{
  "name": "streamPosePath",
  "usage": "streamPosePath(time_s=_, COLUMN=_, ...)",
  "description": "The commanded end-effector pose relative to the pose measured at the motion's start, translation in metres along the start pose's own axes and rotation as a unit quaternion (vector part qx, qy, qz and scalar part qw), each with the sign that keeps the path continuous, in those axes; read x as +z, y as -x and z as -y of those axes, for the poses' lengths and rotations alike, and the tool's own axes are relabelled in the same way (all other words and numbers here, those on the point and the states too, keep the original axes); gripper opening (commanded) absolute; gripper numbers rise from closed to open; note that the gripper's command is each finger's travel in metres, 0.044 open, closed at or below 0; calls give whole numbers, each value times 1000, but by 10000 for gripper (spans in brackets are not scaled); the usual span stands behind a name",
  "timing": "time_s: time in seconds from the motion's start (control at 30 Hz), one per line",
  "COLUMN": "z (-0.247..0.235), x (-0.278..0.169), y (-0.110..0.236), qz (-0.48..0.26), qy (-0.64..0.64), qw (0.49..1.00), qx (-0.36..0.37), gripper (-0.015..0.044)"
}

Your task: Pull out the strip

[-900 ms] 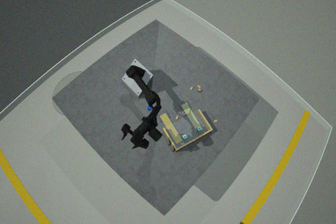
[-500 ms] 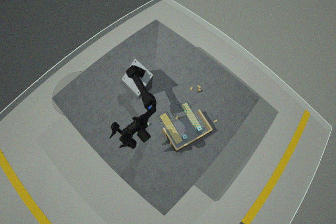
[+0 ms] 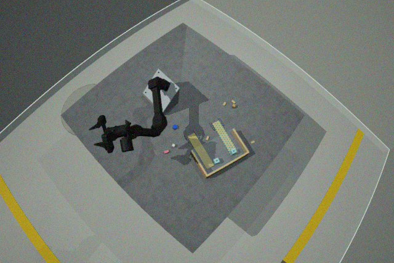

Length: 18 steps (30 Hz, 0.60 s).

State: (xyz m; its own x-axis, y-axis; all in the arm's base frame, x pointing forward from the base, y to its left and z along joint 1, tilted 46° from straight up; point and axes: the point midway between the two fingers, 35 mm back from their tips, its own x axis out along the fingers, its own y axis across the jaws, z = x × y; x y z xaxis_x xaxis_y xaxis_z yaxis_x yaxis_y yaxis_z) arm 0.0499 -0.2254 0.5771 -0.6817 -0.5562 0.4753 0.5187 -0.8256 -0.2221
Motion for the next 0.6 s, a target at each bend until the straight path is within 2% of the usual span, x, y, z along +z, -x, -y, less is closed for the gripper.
streamPosePath(time_s=0.0, z=63, x=-6, y=-20, qz=17, qy=13, qw=996, qx=-83, gripper=400)
streamPosePath(time_s=0.13, z=133, x=-14, y=-28, qz=30, qy=34, qw=983, qx=-178, gripper=400)
streamPosePath(time_s=0.27, z=203, x=-22, y=-19, qz=37, qy=60, qw=959, qx=-275, gripper=400)
streamPosePath(time_s=0.43, z=282, x=-32, y=12, qz=41, qy=98, qw=913, qx=-394, gripper=400)
streamPosePath(time_s=0.57, z=334, x=-36, y=50, qz=40, qy=131, qw=865, qx=-483, gripper=400)
